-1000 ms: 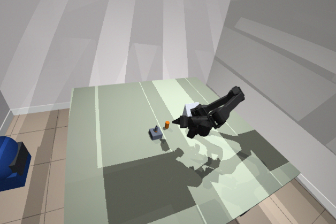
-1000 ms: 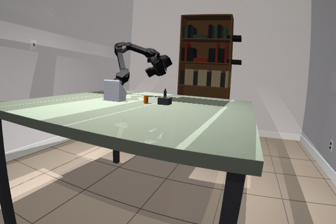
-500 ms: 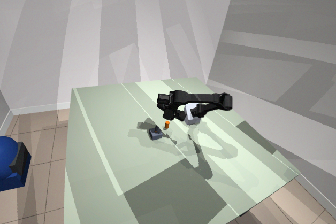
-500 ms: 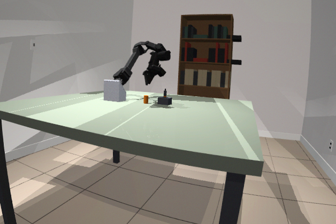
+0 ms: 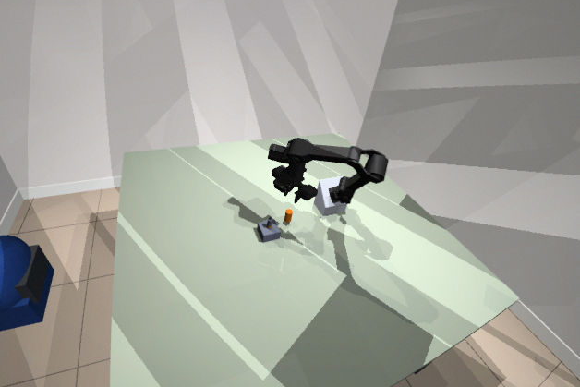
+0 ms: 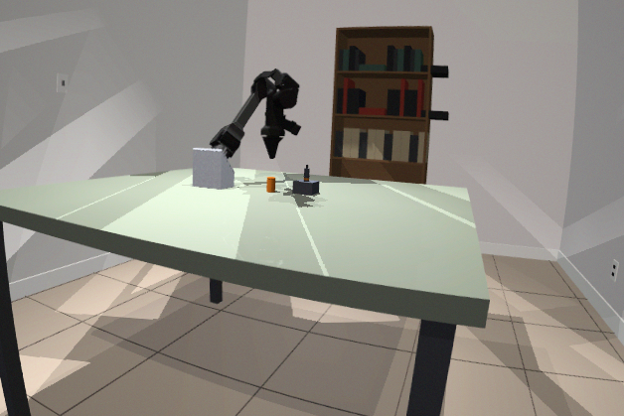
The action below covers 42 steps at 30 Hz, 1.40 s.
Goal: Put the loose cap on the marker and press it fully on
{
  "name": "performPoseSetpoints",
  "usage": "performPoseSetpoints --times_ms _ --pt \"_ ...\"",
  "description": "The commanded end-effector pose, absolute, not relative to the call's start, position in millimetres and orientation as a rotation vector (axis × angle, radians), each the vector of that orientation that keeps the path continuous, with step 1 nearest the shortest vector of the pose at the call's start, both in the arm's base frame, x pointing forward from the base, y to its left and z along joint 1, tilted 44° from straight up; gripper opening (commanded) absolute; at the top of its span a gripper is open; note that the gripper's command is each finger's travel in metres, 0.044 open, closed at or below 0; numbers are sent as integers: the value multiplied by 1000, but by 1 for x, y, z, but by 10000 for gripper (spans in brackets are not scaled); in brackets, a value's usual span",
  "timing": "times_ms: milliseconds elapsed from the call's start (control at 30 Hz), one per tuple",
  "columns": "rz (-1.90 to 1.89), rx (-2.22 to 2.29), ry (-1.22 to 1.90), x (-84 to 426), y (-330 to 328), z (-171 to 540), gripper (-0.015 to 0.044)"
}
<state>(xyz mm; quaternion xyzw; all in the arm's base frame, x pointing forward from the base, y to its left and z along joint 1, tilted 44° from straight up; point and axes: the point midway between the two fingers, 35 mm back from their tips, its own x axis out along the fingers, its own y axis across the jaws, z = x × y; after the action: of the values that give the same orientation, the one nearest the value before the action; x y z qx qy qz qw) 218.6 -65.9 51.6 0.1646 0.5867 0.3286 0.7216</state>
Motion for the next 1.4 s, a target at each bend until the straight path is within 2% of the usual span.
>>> performPoseSetpoints --times_ms 0,1367 --pt "726 379 1295 221 -50 35 242" --pt "728 381 1293 228 -2 -12 242"
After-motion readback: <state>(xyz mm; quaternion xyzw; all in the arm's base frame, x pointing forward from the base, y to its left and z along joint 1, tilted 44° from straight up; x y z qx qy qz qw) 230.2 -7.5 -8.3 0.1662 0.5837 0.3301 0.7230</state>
